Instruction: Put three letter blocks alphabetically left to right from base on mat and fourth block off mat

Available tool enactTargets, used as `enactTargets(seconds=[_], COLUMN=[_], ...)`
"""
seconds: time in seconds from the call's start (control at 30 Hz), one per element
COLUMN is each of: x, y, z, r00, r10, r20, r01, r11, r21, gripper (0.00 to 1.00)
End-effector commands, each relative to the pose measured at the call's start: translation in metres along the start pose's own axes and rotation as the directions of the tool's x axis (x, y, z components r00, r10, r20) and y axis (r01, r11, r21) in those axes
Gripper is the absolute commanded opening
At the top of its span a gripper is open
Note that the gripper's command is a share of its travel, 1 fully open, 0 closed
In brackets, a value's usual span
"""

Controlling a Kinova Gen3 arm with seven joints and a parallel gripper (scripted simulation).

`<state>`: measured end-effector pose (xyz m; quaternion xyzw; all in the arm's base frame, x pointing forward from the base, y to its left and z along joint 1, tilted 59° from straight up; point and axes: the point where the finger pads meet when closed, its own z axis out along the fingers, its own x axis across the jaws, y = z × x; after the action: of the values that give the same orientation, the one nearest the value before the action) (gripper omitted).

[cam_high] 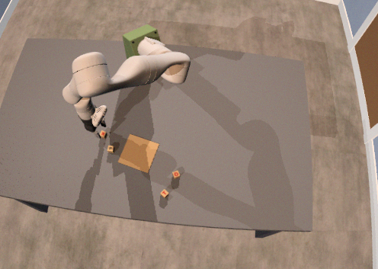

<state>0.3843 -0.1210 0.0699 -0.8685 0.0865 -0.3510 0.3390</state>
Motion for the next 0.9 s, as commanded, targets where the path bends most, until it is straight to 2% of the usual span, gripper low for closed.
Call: enactTargets(seconds=[0.0, 0.87], x=[-0.0018, -0.0005], y=[-0.0017, -0.0035], z=[0.0069, 0.0134], r00=[1.000, 1.000], r10=[0.000, 0.000], r20=[0.001, -0.002], r01=[0.000, 0.000], r11=[1.000, 1.000], r21=[0.005, 0.010], gripper=[1.00, 1.00])
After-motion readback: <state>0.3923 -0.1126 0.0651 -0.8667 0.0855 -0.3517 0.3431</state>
